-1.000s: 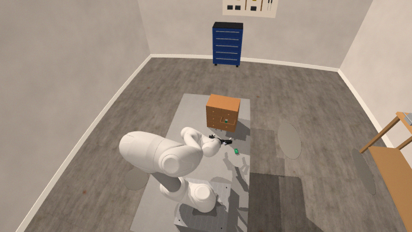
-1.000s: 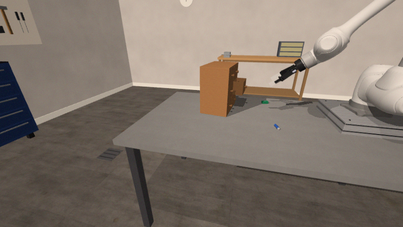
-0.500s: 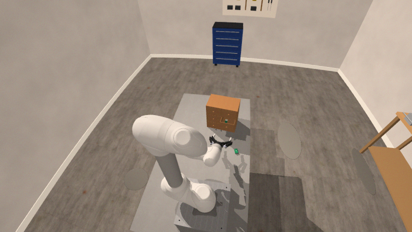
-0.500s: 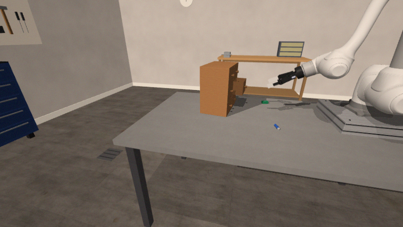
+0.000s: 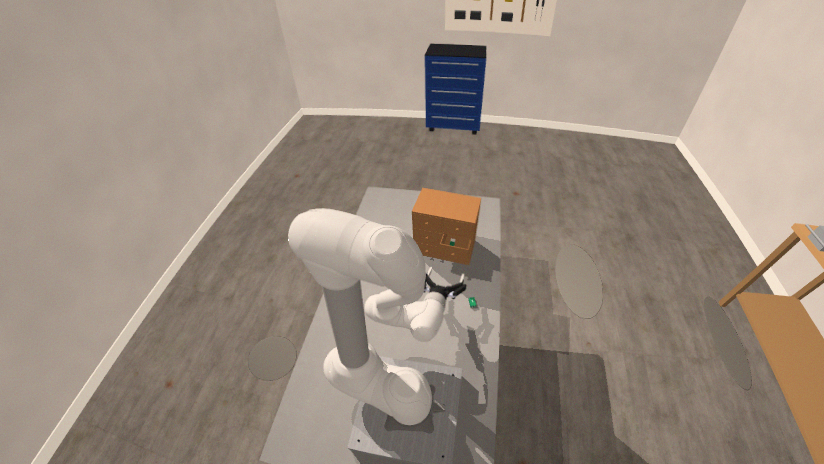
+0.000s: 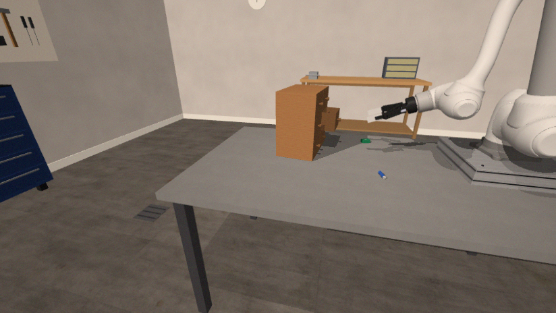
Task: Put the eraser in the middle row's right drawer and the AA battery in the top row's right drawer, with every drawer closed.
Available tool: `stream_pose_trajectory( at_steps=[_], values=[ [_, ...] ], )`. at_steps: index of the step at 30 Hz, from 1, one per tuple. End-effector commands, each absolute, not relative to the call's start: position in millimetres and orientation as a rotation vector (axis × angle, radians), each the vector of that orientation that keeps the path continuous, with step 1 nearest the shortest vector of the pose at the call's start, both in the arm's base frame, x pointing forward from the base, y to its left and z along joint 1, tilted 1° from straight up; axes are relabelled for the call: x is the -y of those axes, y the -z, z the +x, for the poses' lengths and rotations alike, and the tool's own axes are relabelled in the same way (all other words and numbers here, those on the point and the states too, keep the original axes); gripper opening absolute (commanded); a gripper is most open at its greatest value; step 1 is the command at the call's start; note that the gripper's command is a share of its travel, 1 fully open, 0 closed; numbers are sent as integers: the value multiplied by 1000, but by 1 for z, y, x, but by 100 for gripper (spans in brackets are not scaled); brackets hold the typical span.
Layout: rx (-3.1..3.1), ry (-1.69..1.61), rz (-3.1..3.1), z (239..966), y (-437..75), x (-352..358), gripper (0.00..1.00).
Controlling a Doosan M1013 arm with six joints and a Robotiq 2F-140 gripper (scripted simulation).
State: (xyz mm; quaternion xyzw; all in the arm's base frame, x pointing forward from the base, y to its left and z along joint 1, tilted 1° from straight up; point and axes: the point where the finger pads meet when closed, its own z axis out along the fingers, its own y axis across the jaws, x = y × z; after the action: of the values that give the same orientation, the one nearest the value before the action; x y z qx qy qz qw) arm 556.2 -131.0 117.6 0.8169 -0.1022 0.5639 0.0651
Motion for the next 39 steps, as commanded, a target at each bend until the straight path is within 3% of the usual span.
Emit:
stream_pose_trajectory(
  at_steps=[1,14,15,39],
  values=[
    [307,-1714,2456,557,-117,131,100],
    [306,-1726,2446,558,-116,131,100],
    [306,-1726,2446,558,-116,131,0],
    [306,-1726,2446,558,-116,131,0]
  ],
)
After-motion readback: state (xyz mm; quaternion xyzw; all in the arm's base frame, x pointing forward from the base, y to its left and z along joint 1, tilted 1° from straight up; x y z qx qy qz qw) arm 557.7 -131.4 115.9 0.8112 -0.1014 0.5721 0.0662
